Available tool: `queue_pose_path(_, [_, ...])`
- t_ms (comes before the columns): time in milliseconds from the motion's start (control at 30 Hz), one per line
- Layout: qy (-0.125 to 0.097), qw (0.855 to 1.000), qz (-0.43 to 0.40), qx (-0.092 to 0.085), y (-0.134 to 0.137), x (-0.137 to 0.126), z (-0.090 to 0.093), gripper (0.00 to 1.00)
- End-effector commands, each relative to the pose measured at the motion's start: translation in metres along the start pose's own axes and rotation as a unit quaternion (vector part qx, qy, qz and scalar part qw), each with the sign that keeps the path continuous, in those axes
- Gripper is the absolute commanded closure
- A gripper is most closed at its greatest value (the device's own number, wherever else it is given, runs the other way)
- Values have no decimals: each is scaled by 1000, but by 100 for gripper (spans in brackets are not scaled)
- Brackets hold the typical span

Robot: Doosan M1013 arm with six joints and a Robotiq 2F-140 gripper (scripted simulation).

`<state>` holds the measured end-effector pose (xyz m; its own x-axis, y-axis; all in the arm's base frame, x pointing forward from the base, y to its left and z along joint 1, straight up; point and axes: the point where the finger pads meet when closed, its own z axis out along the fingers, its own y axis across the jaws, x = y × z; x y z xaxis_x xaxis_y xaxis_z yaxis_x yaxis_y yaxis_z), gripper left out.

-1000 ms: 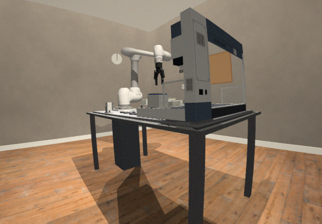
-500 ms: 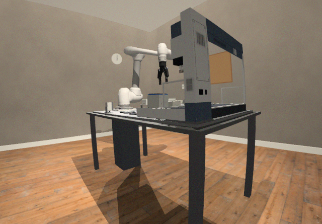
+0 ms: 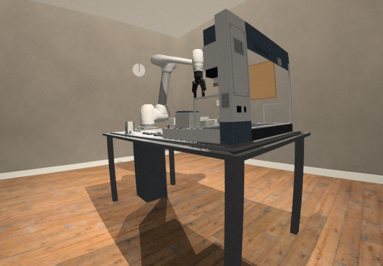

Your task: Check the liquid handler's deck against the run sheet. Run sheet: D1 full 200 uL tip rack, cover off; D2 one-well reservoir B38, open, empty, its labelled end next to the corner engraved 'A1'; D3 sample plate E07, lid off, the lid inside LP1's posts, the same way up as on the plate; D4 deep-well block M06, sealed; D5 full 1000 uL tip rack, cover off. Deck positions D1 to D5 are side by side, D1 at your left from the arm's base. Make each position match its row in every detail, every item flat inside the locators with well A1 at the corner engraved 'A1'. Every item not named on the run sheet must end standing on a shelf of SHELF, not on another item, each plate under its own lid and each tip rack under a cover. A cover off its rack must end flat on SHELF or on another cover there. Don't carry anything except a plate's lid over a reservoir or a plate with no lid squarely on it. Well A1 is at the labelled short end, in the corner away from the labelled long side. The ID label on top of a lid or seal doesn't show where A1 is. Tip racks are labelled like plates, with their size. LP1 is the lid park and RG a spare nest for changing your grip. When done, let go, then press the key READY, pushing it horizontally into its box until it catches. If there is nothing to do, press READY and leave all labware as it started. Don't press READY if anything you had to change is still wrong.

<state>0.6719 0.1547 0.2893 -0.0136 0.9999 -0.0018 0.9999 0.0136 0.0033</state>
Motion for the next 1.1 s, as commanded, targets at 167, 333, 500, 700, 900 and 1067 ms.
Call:
queue_pose_path(167, [0, 1000, 0, -1, 38, -1, -1, 33])
queue_pose_path(333, [0, 1000, 0, -1, 63, -1, -1, 33])
queue_pose_path(500, [0, 1000, 0, -1, 78, -2, -1, 33])
queue_pose_path(700, [0, 1000, 0, -1, 108, -3, -1, 33])
queue_pose_path(900, [0, 1000, 0, -1, 138, -3, -1, 33])
queue_pose_path(1067, [0, 1000, 0, -1, 147, -4, -1, 33])
